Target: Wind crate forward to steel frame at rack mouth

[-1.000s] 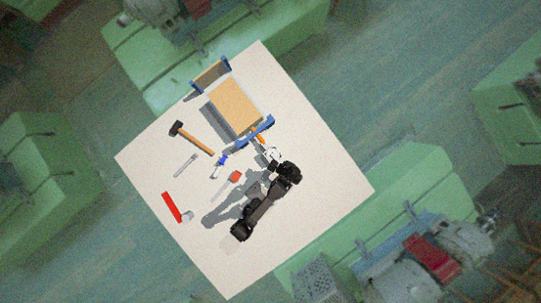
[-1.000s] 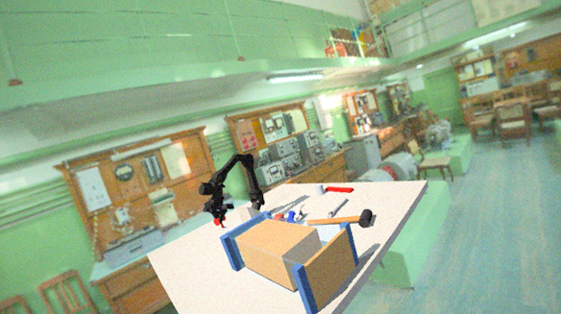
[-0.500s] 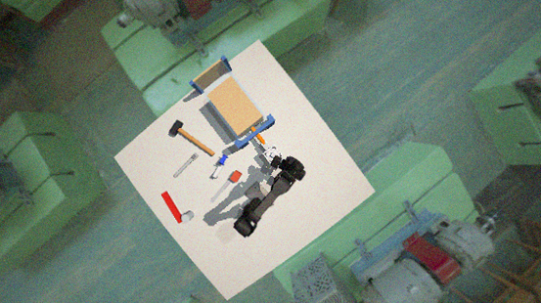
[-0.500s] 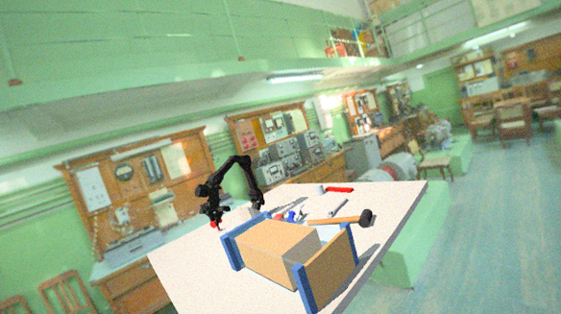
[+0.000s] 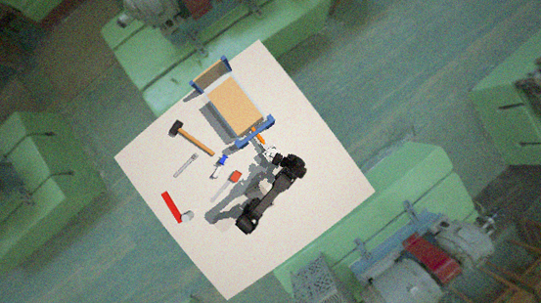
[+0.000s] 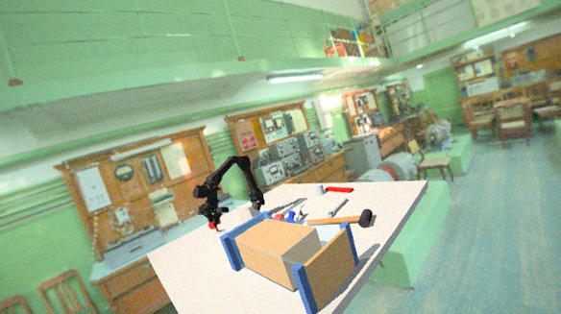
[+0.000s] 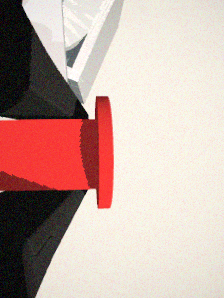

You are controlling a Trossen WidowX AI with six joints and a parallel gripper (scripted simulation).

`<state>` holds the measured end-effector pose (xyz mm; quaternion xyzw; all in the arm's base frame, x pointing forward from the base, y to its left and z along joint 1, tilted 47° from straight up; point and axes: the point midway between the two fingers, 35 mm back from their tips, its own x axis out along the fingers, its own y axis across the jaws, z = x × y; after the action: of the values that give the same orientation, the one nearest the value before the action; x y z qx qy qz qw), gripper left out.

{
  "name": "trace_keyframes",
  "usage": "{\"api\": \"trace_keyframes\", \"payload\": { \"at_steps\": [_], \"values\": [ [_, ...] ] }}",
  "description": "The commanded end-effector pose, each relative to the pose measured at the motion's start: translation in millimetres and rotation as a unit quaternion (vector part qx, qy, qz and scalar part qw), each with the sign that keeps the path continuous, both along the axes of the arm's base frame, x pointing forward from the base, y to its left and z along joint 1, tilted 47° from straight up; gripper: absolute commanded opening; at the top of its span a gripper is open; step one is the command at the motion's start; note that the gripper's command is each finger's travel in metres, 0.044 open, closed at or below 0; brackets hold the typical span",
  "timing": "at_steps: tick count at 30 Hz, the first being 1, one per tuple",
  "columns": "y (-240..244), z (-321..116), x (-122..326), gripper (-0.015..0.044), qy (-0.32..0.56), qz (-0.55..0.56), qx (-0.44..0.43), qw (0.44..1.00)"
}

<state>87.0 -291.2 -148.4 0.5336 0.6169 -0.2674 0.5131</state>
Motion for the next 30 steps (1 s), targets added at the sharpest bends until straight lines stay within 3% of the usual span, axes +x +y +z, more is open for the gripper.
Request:
{"api": "trace_keyframes", "payload": {
  "at_steps": [1,30],
  "values": [
    [-7,-11,10,0.0,-0.007,0.002,-0.008,1.0],
    [-22,-26,34,0.0,-0.008,0.002,-0.009,1.0]
  ]
}}
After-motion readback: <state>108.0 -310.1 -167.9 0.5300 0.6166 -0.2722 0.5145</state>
